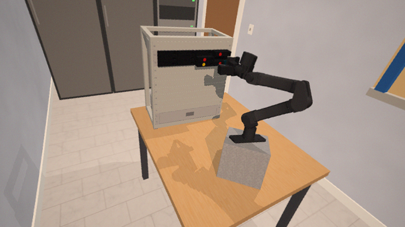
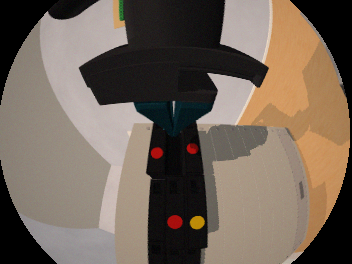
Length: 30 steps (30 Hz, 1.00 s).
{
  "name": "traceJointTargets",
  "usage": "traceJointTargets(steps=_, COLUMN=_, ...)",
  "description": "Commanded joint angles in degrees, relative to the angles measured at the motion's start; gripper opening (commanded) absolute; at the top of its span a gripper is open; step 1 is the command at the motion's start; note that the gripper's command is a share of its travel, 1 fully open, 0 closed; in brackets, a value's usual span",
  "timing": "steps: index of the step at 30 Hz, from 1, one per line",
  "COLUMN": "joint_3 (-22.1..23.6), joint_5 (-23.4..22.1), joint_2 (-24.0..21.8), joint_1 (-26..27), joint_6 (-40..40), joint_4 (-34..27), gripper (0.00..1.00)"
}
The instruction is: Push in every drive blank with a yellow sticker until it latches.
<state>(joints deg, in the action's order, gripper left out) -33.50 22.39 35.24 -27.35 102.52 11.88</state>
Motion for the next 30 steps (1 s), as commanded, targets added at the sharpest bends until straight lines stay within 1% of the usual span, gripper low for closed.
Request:
traceJointTargets(steps=1, joint_3=-1.4, joint_5=-0.5, joint_2=-1.1, joint_1=0.5, joint_6=-0.6, joint_4=-1.0, gripper=0.0)
traceJointTargets(steps=10, joint_3=-1.3, joint_5=-0.5, joint_2=-1.1, joint_1=0.3, joint_6=-0.6, joint_4=-0.9, gripper=0.0)
traceJointTargets(steps=14, joint_3=0.6, joint_5=0.9, joint_2=-0.8, joint_1=-1.3, joint_6=-0.3, joint_4=-0.6, gripper=0.0)
traceJointTargets(steps=16, joint_3=1.3, joint_5=1.9, joint_2=-0.5, joint_1=-2.4, joint_6=0.3, joint_4=1.2, gripper=0.0)
traceJointTargets(steps=19, joint_3=2.0, joint_5=4.4, joint_2=0.7, joint_1=-5.0, joint_6=1.0, joint_4=2.1, gripper=0.0)
traceJointTargets(steps=22, joint_3=3.0, joint_5=7.7, joint_2=1.3, joint_1=-8.6, joint_6=1.8, joint_4=3.7, gripper=0.0)
traceJointTargets(steps=24, joint_3=3.0, joint_5=7.7, joint_2=1.3, joint_1=-8.6, joint_6=1.8, joint_4=3.7, gripper=0.0)
traceJointTargets(steps=30, joint_3=5.5, joint_5=16.5, joint_2=3.2, joint_1=-17.9, joint_6=3.8, joint_4=9.0, gripper=0.0)
